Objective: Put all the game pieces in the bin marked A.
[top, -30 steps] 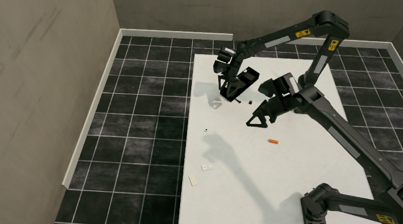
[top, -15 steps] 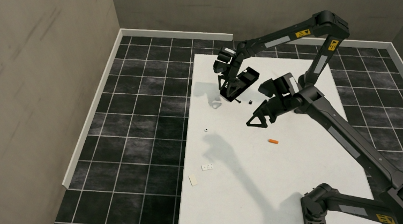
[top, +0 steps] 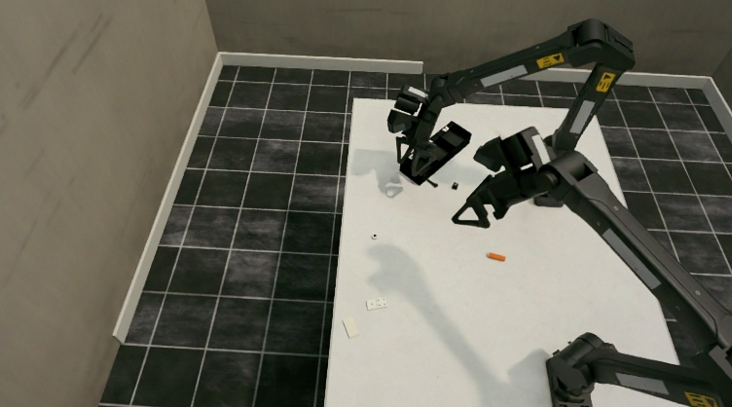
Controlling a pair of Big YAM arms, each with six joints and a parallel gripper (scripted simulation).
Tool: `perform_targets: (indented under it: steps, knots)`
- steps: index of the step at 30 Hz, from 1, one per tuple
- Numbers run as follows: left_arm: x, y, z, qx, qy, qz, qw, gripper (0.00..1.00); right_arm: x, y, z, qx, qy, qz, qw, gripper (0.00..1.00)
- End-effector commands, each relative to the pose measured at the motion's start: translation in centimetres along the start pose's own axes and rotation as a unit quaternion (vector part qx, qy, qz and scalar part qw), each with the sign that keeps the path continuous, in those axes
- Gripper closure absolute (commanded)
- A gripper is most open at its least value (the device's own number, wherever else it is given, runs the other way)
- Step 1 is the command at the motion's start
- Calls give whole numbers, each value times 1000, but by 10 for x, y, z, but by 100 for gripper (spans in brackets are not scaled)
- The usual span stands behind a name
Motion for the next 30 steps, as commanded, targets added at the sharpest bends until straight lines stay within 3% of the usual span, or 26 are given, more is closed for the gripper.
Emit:
perform_targets:
  steps: [1,4,18,20,30]
  knots:
    - [9,33,-35,-30,-22,-16,999,0,0,3,-2,-3,-2,-3,1000,0]
    - [10,36,-40,-32,-27,-17,999,0,0,3,-2,-3,-2,-3,1000,0]
    - [32,74,-124,-62,-118,-28,991,0,0,3,-2,-3,-2,-3,1000,0]
    - [32,74,-124,-62,-118,-28,991,0,0,3,-2,-3,-2,-3,1000,0]
    - [59,91,-197,-93,-191,-31,977,0,0,3,-2,-3,-2,-3,1000,0]
Point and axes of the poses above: on each arm, the point where the finger pads meet when closed, its own z axis out along the fingers, its own x axis across the jaws, y = z × x, the point moved 4 cm from there along -z, back along the fingers, and after that the axes turned 13 degrees about -z, right-handed, at the moved point
